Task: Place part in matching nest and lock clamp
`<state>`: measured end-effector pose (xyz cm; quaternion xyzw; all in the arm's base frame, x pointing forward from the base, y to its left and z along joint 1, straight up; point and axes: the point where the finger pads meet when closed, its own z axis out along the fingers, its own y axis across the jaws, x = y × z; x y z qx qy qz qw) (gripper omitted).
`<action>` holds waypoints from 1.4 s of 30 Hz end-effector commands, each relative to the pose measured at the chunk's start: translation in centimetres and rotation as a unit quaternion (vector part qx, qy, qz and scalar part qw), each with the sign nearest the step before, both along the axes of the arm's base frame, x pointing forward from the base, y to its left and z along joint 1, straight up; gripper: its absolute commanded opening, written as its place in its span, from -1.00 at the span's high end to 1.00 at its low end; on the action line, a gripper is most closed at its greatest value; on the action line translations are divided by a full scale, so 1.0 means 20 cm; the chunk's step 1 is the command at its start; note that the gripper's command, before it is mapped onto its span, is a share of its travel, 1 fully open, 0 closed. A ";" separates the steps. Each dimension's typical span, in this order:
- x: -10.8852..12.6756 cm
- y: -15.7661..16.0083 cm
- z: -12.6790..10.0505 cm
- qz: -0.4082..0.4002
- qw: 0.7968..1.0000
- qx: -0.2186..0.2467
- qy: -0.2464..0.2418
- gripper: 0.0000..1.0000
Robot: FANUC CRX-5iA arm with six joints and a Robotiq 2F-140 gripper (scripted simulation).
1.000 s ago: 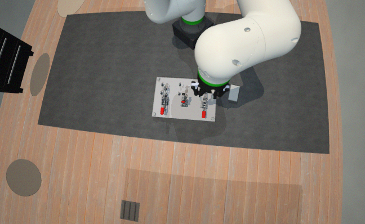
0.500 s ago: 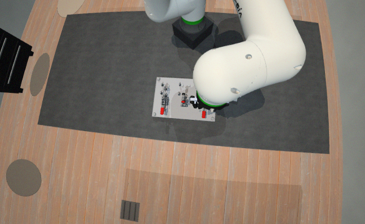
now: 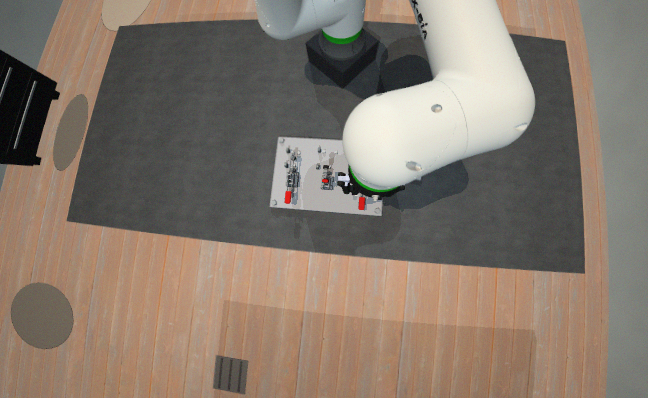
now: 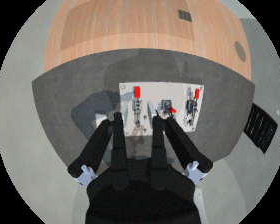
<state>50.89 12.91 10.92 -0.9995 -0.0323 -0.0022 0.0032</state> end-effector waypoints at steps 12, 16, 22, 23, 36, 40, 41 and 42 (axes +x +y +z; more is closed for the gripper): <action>0.00 0.00 -0.28 0.000 1.000 0.000 0.000 0.44; 0.00 0.00 -0.36 0.000 1.000 0.000 0.000 0.44; 0.00 0.00 -0.46 0.000 1.000 0.000 0.000 0.44; 0.00 0.00 -0.47 0.000 1.000 0.000 0.000 0.44; 0.00 0.00 -0.51 0.000 1.000 0.000 0.000 0.44; 0.00 0.00 -0.51 0.000 1.000 0.000 0.000 0.44; 0.00 0.00 -0.51 0.000 1.000 0.000 0.000 0.44; 0.00 0.00 -0.51 0.000 1.000 0.000 0.000 0.44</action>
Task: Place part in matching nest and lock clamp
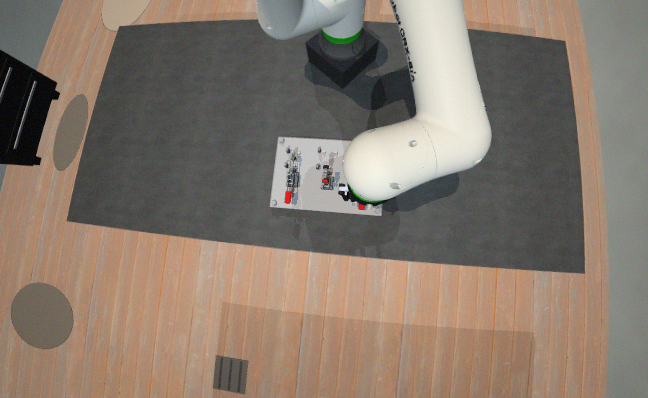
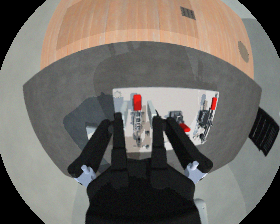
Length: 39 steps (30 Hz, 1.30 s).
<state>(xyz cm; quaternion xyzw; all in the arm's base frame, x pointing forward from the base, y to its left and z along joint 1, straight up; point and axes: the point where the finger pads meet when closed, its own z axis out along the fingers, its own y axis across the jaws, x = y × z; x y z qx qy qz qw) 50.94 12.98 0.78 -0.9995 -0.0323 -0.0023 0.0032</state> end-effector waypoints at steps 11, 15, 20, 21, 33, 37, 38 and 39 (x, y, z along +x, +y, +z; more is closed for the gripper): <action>0.00 0.00 -0.01 0.000 1.000 0.000 0.000 0.44; 0.00 0.00 -0.05 0.000 1.000 0.000 0.000 0.44; 0.00 0.00 -0.09 0.000 1.000 0.000 0.000 0.44; 0.00 0.00 -0.10 0.000 1.000 0.000 0.000 0.44; 0.00 0.00 -0.18 0.000 1.000 0.000 0.000 0.44; 0.00 0.00 -0.18 0.000 1.000 0.000 0.000 0.44; 0.00 0.00 -0.18 0.000 1.000 0.000 0.000 0.44; 0.00 0.00 -0.18 0.000 1.000 0.000 0.000 0.44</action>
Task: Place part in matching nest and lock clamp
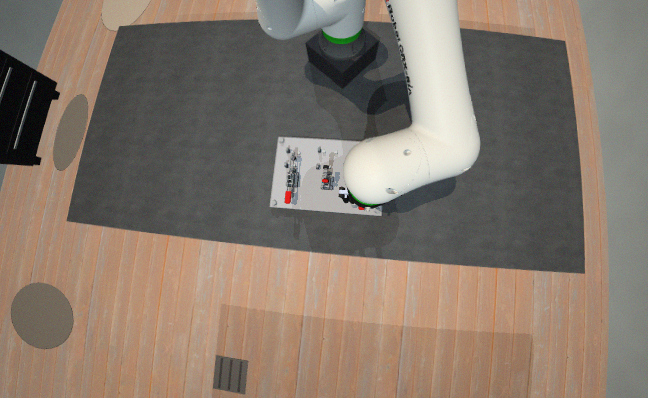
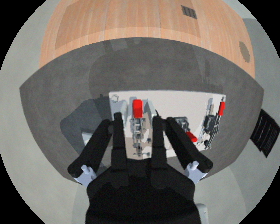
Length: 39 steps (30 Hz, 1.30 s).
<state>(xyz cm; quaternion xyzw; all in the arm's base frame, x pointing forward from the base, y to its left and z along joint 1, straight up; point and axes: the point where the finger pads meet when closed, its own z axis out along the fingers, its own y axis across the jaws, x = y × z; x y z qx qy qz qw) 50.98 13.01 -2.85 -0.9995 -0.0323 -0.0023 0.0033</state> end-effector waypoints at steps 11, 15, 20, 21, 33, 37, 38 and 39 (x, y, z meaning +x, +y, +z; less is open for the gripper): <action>0.00 0.00 0.00 0.000 1.000 0.000 0.000 1.00; 0.00 0.00 0.00 0.000 1.000 0.000 0.000 1.00; 0.00 0.00 0.00 0.000 1.000 0.000 0.000 1.00; 0.00 0.00 0.00 0.000 1.000 0.000 0.000 1.00; 0.00 0.00 0.00 0.000 1.000 0.000 0.000 1.00; 0.00 0.00 0.00 0.000 1.000 0.000 0.000 1.00; 0.00 0.00 0.00 0.000 1.000 0.000 0.000 1.00; 0.00 0.00 0.00 0.000 1.000 0.000 0.000 1.00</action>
